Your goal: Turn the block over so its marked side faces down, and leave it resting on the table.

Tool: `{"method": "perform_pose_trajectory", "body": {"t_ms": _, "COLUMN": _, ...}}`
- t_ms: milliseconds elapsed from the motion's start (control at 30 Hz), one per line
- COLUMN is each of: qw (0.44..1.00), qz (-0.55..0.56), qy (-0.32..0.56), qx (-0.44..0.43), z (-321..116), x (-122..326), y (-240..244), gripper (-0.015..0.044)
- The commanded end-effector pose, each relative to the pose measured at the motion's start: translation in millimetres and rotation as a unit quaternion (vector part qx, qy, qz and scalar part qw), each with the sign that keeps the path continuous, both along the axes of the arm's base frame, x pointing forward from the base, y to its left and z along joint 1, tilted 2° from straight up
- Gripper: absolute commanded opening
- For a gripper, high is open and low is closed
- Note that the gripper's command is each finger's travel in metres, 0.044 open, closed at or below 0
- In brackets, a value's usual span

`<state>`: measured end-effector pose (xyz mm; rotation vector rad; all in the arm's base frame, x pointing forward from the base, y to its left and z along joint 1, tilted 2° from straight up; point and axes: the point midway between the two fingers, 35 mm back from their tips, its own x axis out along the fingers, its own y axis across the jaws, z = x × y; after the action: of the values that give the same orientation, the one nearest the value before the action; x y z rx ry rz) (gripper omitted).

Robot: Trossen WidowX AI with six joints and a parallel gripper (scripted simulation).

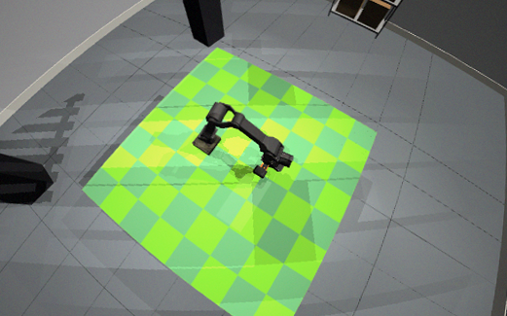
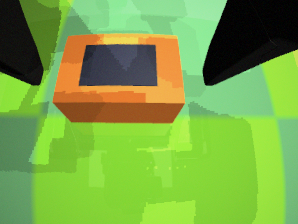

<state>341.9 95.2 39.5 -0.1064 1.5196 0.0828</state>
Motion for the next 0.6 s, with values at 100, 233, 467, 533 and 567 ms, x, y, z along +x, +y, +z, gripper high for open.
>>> {"method": "perform_pose_trajectory", "body": {"t_ms": 100, "qw": 1.0, "qz": -0.001, "qy": 0.001, "qx": -0.002, "z": -8.4, "x": -0.3, "y": -1.0, "gripper": 0.0414}}
{"method": "perform_pose_trajectory", "body": {"t_ms": 233, "qw": 1.0, "qz": -0.001, "qy": 0.001, "qx": -0.002, "z": -8.4, "x": -0.3, "y": -1.0, "gripper": 0.0309}}
{"method": "perform_pose_trajectory", "body": {"t_ms": 467, "qw": 1.0, "qz": -0.001, "qy": 0.001, "qx": -0.002, "z": -8.4, "x": -0.3, "y": -1.0, "gripper": 0.0242}}
{"method": "perform_pose_trajectory", "body": {"t_ms": 533, "qw": 1.0, "qz": -0.001, "qy": 0.001, "qx": -0.002, "z": -8.4, "x": -0.3, "y": -1.0, "gripper": 0.0229}}
{"method": "perform_pose_trajectory", "body": {"t_ms": 567, "qw": 1.0, "qz": -0.001, "qy": 0.001, "qx": -0.002, "z": -8.4, "x": -0.3, "y": -1.0, "gripper": 0.0222}}
